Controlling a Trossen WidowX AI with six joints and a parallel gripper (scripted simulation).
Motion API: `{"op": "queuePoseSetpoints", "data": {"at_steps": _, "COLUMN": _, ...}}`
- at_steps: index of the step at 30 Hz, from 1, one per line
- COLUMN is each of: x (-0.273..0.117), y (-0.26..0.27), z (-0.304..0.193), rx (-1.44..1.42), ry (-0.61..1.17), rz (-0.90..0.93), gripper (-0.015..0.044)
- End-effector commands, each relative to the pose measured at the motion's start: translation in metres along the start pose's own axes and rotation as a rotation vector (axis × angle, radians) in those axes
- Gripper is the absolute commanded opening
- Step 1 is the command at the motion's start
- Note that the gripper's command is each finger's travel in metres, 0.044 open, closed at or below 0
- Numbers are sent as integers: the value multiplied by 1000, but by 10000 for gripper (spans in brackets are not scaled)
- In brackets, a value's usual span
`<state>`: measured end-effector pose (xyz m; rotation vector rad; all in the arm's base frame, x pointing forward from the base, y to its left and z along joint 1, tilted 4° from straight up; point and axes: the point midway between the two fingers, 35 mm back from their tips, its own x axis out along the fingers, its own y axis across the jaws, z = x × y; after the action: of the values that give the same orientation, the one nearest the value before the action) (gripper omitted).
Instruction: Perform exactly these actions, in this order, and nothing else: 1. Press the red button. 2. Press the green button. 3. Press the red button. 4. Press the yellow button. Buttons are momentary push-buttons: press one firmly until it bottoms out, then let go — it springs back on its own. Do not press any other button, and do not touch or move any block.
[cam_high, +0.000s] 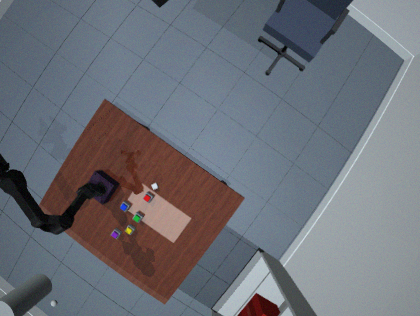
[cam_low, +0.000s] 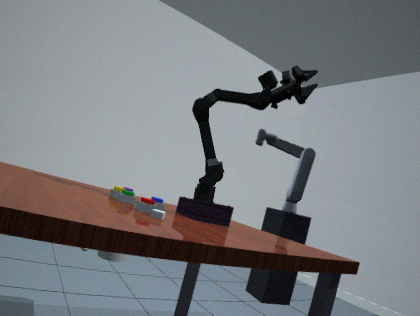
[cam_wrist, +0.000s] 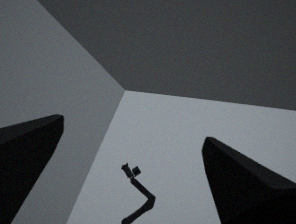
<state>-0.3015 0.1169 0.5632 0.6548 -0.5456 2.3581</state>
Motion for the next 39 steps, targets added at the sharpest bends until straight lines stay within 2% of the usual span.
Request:
{"op": "queuePoseSetpoints", "data": {"at_steps": 1, "x": 1, "y": -1, "z": -3, "rx": -3, "ry": 8, "rz": -2, "gripper": 400}}
{"op": "queuePoseSetpoints", "data": {"at_steps": 9, "x": 6, "y": -84, "z": -121, "rx": -105, "ry": 367, "rz": -158, "gripper": 400}}
{"op": "queuePoseSetpoints", "data": {"at_steps": 13, "x": -15, "y": -145, "z": -178, "rx": -115, "ry": 568, "rz": -284, "gripper": 400}}
{"op": "queuePoseSetpoints", "data": {"at_steps": 17, "x": -55, "y": -209, "z": -224, "rx": -92, "ry": 763, "rz": -440, "gripper": 400}}
{"op": "queuePoseSetpoints", "data": {"at_steps": 23, "x": -149, "y": -296, "z": -277, "rx": 13, "ry": 1041, "rz": -727, "gripper": 400}}
{"op": "queuePoseSetpoints", "data": {"at_steps": 29, "x": -271, "y": -355, "z": -297, "rx": 193, "ry": 1263, "rz": -1072, "gripper": 400}}
{"op": "queuePoseSetpoints", "data": {"at_steps": 34, "x": -379, "y": -374, "z": -292, "rx": 399, "ry": 1387, "rz": -1391, "gripper": 400}}
{"op": "queuePoseSetpoints", "data": {"at_steps": 39, "x": -479, "y": -363, "z": -273, "rx": 657, "ry": 1441, "rz": -1728, "gripper": 400}}
